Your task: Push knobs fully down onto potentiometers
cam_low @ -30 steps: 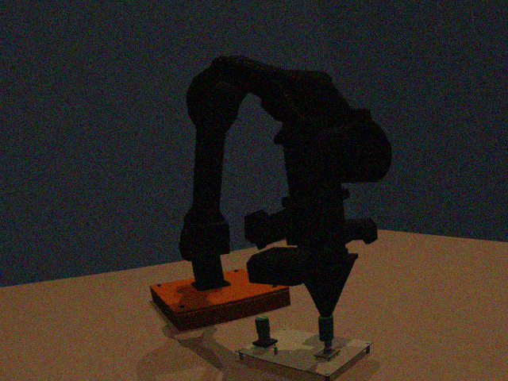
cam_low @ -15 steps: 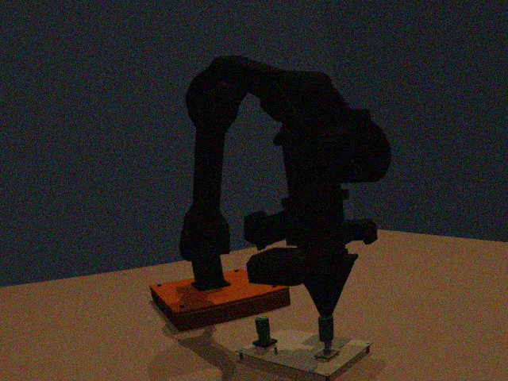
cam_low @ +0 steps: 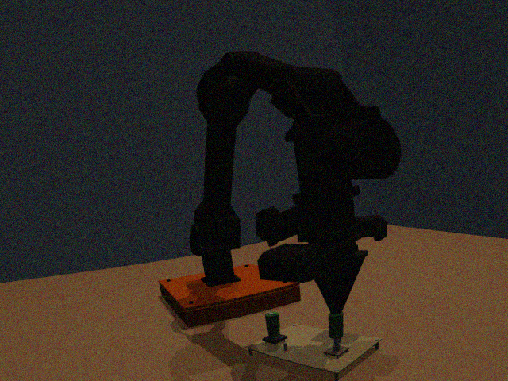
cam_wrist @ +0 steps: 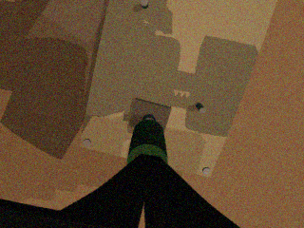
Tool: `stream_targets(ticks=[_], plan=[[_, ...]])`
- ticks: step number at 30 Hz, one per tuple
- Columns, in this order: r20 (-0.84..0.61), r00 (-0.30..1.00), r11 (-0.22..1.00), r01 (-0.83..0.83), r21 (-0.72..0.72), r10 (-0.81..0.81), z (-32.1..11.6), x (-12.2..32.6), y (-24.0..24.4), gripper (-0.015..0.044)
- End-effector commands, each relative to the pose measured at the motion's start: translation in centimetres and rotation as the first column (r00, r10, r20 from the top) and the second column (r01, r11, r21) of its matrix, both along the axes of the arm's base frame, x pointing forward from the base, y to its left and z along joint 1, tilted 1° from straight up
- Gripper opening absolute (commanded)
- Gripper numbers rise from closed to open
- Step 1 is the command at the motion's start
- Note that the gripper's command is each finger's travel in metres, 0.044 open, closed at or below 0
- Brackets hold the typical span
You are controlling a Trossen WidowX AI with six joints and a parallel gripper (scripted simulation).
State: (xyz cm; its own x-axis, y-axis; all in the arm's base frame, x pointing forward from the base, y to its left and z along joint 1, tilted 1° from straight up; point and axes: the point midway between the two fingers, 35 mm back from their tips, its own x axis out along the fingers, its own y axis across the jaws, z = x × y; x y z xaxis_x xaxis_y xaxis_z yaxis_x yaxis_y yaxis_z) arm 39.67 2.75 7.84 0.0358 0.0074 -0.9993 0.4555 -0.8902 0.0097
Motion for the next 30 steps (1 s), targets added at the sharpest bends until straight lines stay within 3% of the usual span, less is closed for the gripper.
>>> stream_targets(ticks=[1,30], plan=[[-0.008,1.000,1.000,0.003,-0.005,-0.003,-0.90,0.10,-0.05,0.0000],[-0.008,1.000,1.000,0.003,-0.005,-0.003,-1.88,0.13,-0.05,0.0000]])
